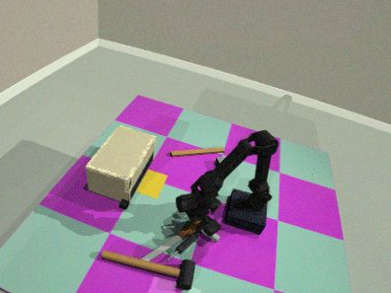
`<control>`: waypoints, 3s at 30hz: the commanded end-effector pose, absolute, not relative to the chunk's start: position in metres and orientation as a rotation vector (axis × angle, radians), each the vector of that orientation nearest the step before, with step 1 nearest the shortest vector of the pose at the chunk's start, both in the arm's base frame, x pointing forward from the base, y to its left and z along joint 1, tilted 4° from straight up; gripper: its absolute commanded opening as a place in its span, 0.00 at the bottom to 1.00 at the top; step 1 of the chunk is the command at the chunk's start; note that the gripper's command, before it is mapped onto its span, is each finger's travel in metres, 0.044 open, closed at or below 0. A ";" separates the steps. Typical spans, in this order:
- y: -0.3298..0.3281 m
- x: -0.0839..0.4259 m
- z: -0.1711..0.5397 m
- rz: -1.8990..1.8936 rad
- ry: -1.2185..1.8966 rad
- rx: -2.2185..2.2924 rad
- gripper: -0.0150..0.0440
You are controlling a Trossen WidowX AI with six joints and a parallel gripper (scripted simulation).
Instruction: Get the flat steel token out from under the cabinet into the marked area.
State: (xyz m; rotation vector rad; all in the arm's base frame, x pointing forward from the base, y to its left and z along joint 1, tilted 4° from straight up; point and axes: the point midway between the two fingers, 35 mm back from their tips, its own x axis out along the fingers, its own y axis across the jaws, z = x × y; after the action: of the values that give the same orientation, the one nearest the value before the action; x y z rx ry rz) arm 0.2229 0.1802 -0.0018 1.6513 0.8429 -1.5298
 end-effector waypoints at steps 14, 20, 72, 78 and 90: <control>0.183 0.223 -0.001 -1.423 0.946 1.541 0.25; 0.183 0.223 -0.001 -1.390 0.974 1.505 0.25; 0.195 0.223 -0.001 -1.501 0.873 1.624 0.25; 0.197 0.223 -0.001 -1.530 0.846 1.655 0.25; 0.199 0.222 -0.001 -1.587 0.788 1.717 0.25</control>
State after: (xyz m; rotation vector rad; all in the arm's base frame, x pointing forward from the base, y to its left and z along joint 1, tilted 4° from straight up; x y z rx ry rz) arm 0.2201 0.1985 -0.0020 1.6810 0.8232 -1.5647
